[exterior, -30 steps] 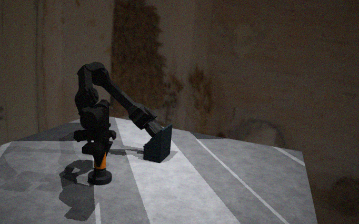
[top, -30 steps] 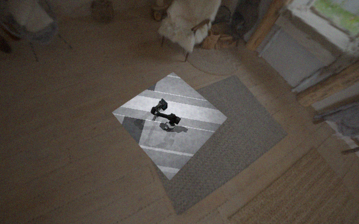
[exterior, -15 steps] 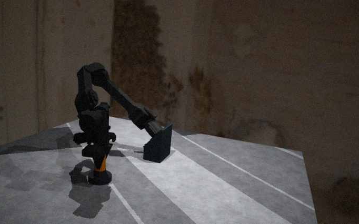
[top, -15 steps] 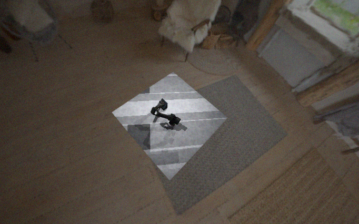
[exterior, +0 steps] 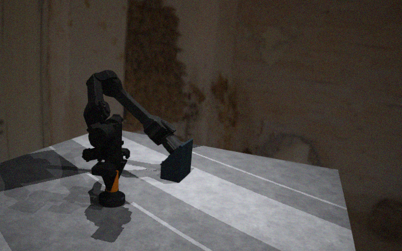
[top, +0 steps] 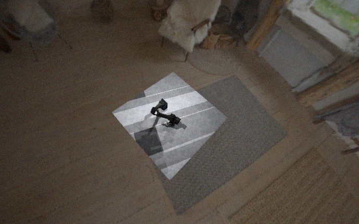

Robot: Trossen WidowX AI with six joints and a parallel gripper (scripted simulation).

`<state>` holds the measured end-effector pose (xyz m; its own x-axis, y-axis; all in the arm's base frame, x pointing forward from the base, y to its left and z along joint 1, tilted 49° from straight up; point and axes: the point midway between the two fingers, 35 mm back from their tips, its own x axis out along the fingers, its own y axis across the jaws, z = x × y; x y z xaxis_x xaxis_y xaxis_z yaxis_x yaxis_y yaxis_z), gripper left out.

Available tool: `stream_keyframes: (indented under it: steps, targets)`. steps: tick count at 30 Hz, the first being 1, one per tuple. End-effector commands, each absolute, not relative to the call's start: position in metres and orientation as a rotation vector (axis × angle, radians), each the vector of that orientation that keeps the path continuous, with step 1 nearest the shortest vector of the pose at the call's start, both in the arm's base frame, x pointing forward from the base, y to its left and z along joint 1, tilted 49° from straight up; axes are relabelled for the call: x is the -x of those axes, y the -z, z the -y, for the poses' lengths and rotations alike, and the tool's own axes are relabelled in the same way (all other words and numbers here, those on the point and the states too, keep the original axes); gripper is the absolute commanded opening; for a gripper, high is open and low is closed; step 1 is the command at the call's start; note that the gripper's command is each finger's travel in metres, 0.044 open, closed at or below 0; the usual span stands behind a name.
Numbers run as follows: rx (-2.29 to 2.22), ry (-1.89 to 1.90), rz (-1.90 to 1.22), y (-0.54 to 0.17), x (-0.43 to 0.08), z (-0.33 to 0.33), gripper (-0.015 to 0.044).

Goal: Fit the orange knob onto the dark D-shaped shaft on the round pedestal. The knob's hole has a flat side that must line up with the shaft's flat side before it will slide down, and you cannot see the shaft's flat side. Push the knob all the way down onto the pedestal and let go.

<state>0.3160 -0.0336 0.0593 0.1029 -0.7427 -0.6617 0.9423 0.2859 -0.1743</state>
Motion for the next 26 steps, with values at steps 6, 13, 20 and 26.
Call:
stream_keyframes:
  steps: [6,13,20,26]
  targets:
    - [-0.328,1.277,-0.741,-0.06,-0.316,0.034,0.044]
    - [-0.33,1.275,-0.744,-0.066,-0.316,0.025,0.044]
    - [-0.328,1.275,-0.747,-0.122,-0.305,-0.038,0.044]
    - [-0.328,1.275,-0.747,-0.122,-0.309,-0.039,0.044]
